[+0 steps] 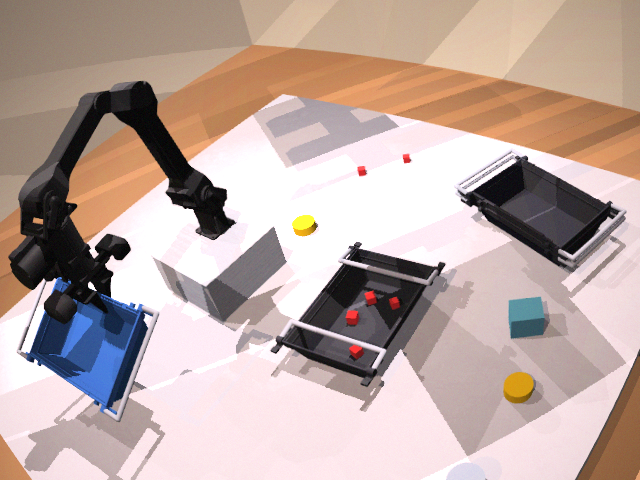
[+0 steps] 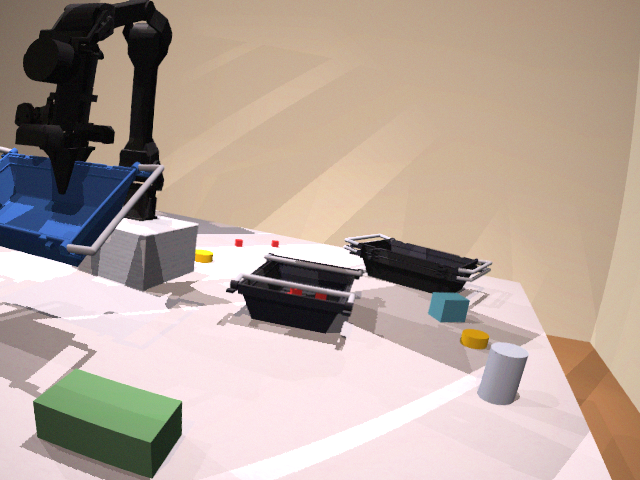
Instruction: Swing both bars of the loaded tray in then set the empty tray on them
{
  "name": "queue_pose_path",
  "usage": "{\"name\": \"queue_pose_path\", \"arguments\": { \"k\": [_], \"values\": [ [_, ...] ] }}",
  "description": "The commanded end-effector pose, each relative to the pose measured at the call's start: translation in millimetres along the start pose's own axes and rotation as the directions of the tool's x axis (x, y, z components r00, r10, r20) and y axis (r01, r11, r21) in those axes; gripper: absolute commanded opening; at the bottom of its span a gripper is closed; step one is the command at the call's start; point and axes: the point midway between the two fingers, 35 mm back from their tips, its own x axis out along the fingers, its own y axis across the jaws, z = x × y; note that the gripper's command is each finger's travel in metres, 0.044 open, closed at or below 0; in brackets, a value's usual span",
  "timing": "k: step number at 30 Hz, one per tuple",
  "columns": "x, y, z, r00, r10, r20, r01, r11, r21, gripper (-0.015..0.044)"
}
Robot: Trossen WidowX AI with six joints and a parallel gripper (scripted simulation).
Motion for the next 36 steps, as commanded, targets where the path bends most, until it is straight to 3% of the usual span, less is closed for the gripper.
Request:
{"name": "queue_pose_path", "arguments": {
  "k": [1, 24, 36],
  "values": [
    [-7.7, 5.2, -0.6, 1.0, 0.026, -0.003, -0.026, 1.0, 0.002, 0.0],
    [-7.7, 5.1, -1.3, 1.0, 0.026, -0.003, -0.026, 1.0, -0.001, 0.0],
    [-7.8, -2.1, -45.8, 1.0, 0.025, -0.008, -0.026, 0.987, -0.161, 0.0]
  ]
}}
